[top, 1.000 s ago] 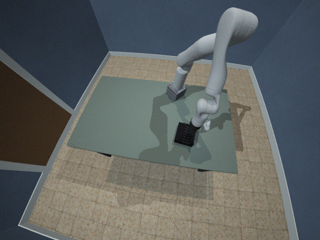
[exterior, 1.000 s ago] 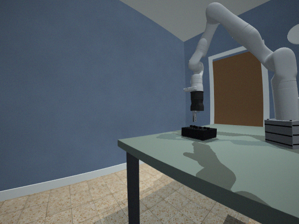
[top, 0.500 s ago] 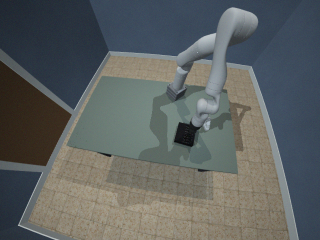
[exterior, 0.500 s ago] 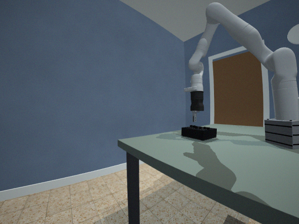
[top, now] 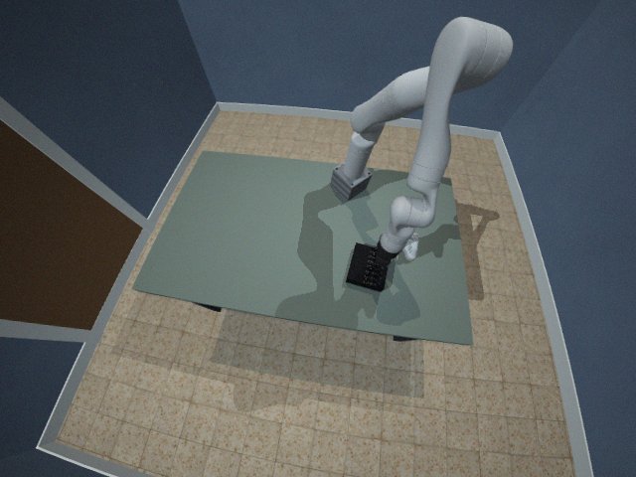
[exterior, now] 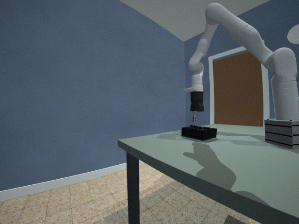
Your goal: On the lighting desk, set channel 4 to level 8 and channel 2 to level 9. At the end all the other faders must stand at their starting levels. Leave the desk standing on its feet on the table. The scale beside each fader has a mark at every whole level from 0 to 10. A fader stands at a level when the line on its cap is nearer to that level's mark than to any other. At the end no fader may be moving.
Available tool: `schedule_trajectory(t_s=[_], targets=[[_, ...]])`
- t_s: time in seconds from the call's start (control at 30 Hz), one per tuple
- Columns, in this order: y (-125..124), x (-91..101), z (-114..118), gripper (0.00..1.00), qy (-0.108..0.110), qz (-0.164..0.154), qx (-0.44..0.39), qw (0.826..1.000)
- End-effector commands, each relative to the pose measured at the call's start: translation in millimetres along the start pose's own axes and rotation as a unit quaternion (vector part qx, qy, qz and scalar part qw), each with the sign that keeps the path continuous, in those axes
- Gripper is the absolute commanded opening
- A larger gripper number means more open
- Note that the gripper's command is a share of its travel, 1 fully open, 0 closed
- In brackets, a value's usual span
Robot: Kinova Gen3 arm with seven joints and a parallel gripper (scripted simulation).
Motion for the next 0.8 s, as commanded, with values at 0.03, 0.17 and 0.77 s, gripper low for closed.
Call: schedule_trajectory(t_s=[0.03,0.17,0.77], targets=[[0,-2.0,0,0.00,0.000,0.000,0.000,1.000],[0,-3.3,0,0.00,0.000,0.000,0.000,1.000],[0,-14.7,0,0.00,0.000,0.000,0.000,1.000]])
Point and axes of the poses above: the point where the finger pads meet when closed, its own x axis back along the fingers, its own z axis across the jaws, y = z × x, the point moved 4 cm from there along x, back along the fingers, and after that the axes turned 13 degrees about -x, right-handed, at the moved point
